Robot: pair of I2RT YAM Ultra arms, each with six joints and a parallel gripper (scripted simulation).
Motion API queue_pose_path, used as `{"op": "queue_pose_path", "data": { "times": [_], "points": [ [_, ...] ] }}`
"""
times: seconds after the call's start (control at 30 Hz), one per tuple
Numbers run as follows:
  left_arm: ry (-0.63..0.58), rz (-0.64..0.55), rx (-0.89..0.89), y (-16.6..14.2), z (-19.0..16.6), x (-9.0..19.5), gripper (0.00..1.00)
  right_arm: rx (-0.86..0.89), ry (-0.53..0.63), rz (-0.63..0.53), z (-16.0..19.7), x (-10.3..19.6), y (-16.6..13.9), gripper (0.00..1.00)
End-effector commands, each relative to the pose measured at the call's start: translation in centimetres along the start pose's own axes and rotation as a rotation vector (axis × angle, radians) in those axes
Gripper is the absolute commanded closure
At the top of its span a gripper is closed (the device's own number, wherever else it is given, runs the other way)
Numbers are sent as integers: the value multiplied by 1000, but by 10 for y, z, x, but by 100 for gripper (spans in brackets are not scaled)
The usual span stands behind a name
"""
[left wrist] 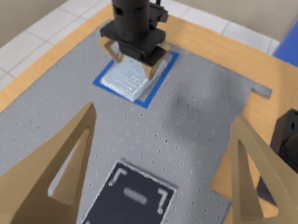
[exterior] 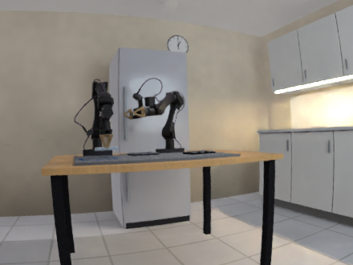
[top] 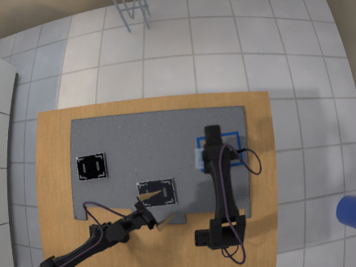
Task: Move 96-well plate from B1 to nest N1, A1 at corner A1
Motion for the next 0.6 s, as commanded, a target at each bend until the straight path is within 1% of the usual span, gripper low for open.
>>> {"op": "queue_pose_path", "data": {
  "times": [0.0, 0.13, 0.23, 0.3, 0.43, 0.5, 0.57],
  "points": [
    [32, 84, 13, 22, 2, 18, 0, -42, 34, 18, -13, 9, -28, 22],
    [56, 130, 20, 46, 1, 64, 0, -26, 22, 32, -36, 7, -72, 22],
    [76, 138, 22, 63, -2, 114, 0, -4, 13, 42, -56, 6, -107, 22],
    [86, 128, 22, 67, -4, 142, 0, 11, 9, 45, -67, 5, -125, 22],
    [104, 106, 24, 71, -9, 200, 0, 43, 6, 46, -83, 4, -152, 22],
    [104, 106, 24, 71, -9, 200, 0, 43, 6, 46, -83, 4, -152, 22],
    [112, 137, 27, 64, -11, 228, 0, 62, 4, 48, -89, 4, -162, 22]
  ]
}}
Point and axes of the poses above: on each arm, the point where the finger pads meet when closed, its own x axis back along the fingers, its own z axis across the jaws, y = z × x, the point moved 8 cm from there along x, back along the fingers, and after that the axes turned 3 degrees about x, right-handed, at the moved point
